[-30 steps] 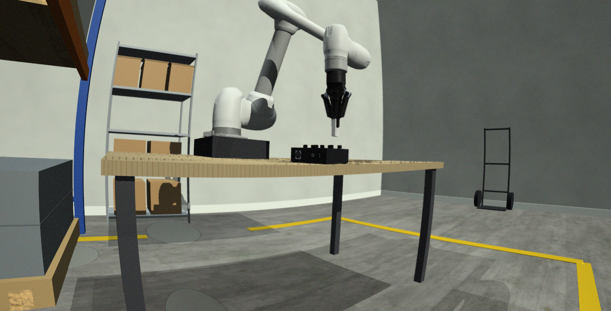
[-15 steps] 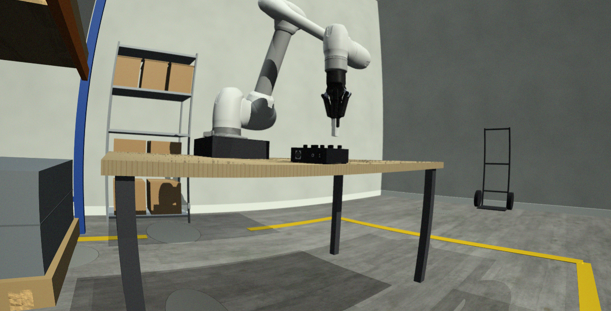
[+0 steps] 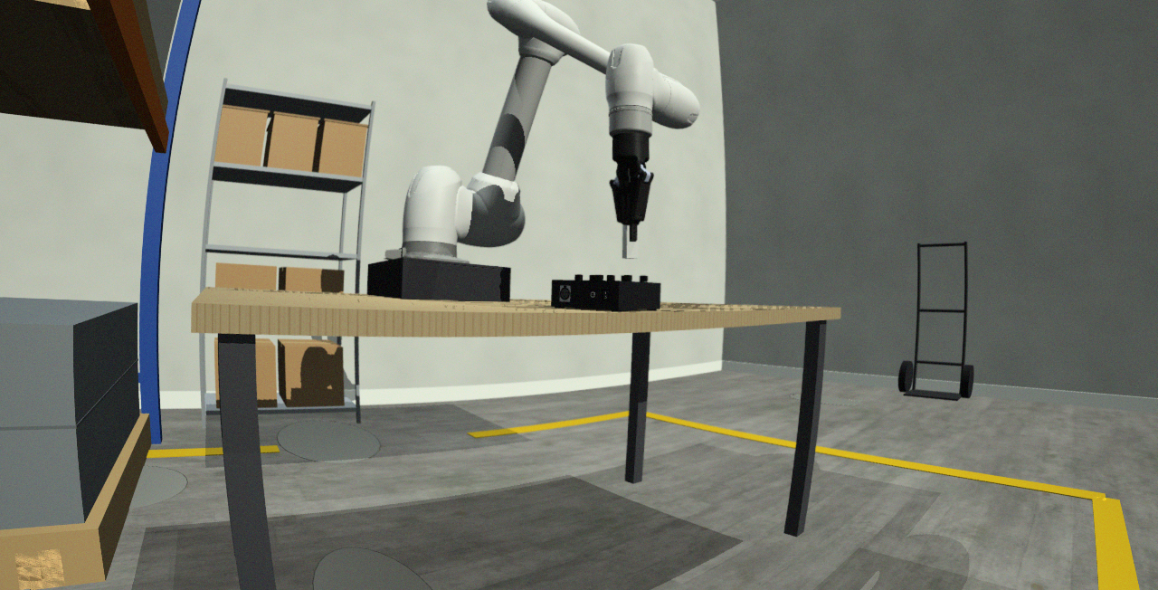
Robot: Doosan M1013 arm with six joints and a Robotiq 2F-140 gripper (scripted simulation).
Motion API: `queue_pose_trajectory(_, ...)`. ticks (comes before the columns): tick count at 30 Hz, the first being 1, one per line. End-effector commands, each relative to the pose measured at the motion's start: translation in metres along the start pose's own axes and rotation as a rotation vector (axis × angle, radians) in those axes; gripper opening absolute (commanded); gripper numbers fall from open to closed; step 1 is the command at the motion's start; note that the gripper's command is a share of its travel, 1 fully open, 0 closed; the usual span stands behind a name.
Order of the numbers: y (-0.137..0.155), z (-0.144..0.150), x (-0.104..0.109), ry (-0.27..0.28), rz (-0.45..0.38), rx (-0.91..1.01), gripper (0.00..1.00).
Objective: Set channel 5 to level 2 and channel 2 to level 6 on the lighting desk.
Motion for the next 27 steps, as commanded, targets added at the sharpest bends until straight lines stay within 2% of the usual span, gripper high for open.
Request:
queue_pose_trajectory(1,-0.003,0.003,0.0,-0.005,0.017,-0.194,0.1)
queue_pose_trajectory(3,-0.007,0.006,0.0,-0.006,0.016,-0.359,0.1)
queue_pose_trajectory(15,-0.036,0.027,-0.001,0.003,-0.017,-1.009,0.1)
queue_pose_trajectory(17,-0.036,0.027,-0.001,0.003,-0.017,-1.009,0.1)
queue_pose_trajectory(18,-0.038,0.028,-0.001,0.006,-0.022,-1.172,0.1)
queue_pose_trajectory(27,-0.055,0.042,-0.002,0.022,-0.044,-1.646,0.1)
Point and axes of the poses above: the point where the finger pads meet when closed, its own x axis back along the fingers, its own z axis across the jaws, y = z × x, the point moved 6 cm from there along x, back along the fingers, and after that the axes turned 9 degrees about x, right-handed, at the moved point
